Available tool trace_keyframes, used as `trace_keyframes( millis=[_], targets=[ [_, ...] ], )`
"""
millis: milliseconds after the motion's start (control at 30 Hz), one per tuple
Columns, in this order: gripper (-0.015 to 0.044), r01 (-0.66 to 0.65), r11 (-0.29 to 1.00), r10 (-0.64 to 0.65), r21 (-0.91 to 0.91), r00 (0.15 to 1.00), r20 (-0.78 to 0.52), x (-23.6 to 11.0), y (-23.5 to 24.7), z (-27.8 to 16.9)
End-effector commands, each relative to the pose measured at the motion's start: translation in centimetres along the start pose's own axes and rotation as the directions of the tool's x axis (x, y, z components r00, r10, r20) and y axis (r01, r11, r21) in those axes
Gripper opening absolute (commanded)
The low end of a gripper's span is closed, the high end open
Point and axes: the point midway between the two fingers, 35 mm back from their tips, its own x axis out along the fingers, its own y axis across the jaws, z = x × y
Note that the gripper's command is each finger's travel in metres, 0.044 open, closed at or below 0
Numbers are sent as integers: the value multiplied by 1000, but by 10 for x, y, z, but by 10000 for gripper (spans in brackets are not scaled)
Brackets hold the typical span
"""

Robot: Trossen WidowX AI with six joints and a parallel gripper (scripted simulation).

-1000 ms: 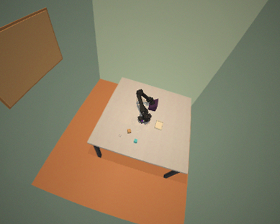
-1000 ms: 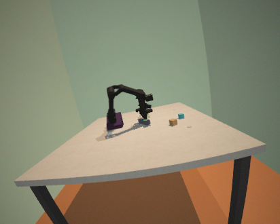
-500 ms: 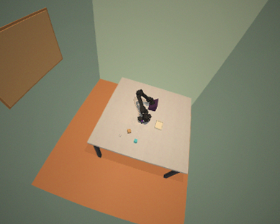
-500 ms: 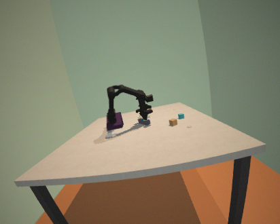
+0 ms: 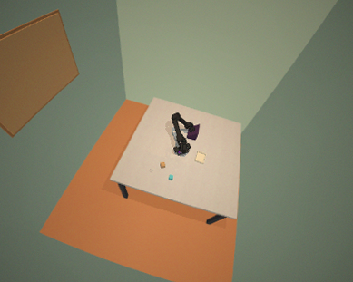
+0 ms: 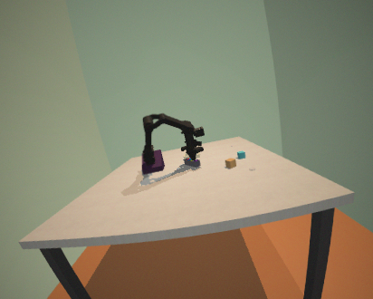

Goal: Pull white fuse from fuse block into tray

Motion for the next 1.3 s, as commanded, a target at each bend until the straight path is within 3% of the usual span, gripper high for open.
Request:
trace_keyframes(
  millis=[0,1267],
  targets=[
    [13,0,1000,0,0,1000,0,0,0,0],
    [0,0,1000,0,-1,1000,0,-16,0,1]
  ],
)
